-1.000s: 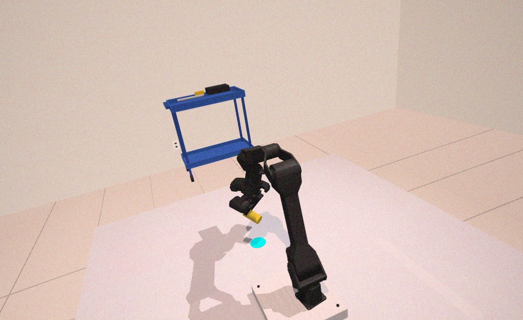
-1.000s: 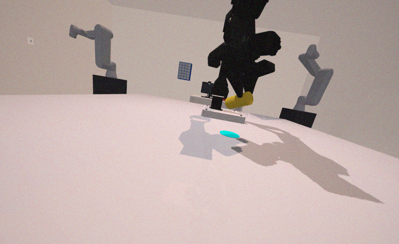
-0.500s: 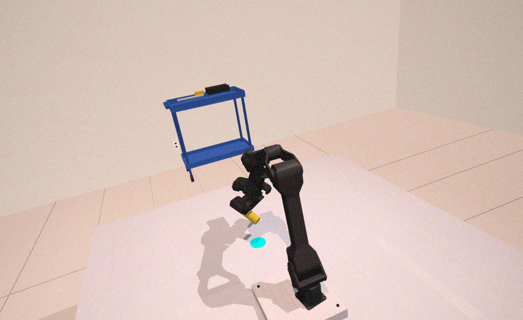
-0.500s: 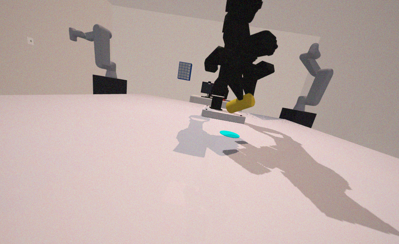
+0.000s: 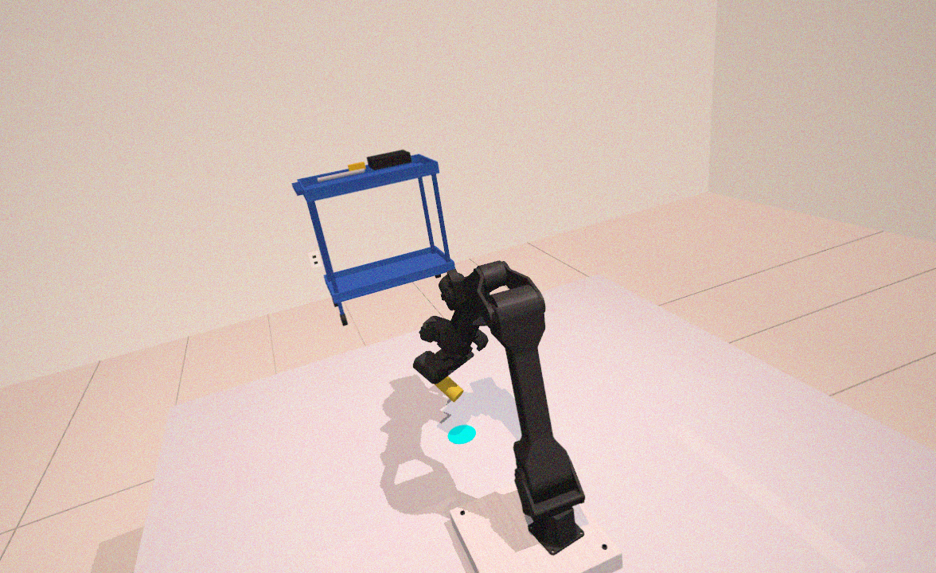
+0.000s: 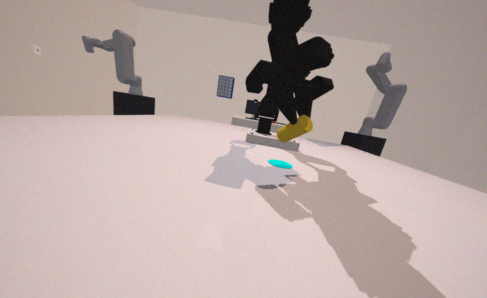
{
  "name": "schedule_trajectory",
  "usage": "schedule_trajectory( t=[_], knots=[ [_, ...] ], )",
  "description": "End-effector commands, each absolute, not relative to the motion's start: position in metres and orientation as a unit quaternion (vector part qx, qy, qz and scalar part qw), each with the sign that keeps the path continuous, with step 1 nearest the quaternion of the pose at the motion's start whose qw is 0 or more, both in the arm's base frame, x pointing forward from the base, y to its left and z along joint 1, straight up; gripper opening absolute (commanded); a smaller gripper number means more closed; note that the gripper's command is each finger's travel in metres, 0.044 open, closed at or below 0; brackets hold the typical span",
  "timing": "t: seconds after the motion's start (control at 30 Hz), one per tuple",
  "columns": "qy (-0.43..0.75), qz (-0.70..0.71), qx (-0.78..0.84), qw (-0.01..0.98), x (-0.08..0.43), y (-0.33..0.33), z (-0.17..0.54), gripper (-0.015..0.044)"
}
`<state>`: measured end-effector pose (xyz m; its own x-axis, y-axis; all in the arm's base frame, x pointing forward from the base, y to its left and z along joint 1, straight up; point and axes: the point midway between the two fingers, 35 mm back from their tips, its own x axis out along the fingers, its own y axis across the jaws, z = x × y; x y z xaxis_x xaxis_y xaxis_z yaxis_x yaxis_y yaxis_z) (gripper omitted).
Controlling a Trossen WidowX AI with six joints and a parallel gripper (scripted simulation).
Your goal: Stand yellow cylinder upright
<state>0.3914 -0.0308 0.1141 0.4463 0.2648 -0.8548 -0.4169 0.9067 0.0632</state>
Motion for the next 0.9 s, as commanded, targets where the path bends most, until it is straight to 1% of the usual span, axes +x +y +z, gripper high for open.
schedule_trajectory(
  t=[0.0,0.87],
  knots=[
    [0.468,0.201,-0.070,0.857,0.3933,-0.0312,0.1174,0.0105],
    [0.394,0.206,-0.036,0.895,0.4003,-0.0383,0.1154,0.0105]
  ],
)
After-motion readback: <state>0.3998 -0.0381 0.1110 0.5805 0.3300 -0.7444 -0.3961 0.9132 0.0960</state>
